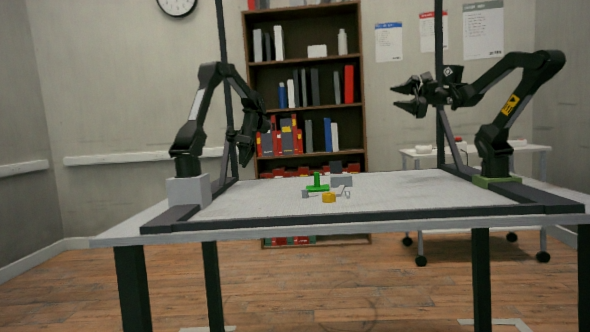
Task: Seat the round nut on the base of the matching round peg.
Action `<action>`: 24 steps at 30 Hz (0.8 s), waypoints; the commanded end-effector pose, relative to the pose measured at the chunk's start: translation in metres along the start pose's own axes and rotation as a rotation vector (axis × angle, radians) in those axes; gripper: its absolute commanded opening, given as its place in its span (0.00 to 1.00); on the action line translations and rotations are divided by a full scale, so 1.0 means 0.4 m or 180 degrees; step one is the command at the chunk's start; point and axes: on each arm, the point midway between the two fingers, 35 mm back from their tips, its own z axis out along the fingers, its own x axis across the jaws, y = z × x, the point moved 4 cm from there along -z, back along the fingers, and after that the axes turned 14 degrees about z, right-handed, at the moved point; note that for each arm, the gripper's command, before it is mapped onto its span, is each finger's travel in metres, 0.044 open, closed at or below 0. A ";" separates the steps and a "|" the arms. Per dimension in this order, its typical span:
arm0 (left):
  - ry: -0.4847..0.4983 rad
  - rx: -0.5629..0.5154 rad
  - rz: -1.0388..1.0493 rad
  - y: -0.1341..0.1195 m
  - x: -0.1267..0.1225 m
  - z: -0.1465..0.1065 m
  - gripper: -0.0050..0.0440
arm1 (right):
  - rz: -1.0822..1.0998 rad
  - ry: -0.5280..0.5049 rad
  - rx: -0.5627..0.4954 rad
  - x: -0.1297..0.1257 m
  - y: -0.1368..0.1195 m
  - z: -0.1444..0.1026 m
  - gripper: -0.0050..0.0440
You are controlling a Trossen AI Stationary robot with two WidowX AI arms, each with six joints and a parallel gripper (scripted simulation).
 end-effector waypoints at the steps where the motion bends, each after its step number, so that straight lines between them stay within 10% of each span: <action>1: -0.0006 -0.0029 -0.0046 0.013 -0.004 0.001 1.00 | -0.0009 -0.0092 0.0021 -0.001 0.002 -0.022 1.00; 18: -0.0006 -0.0029 -0.0046 0.013 -0.004 0.001 1.00 | -0.0009 -0.0092 0.0021 -0.001 0.002 -0.022 1.00; 24: 0.0036 0.0106 -0.0025 0.002 -0.018 0.008 1.00 | 0.0364 0.0047 0.0232 0.039 -0.051 -0.032 0.71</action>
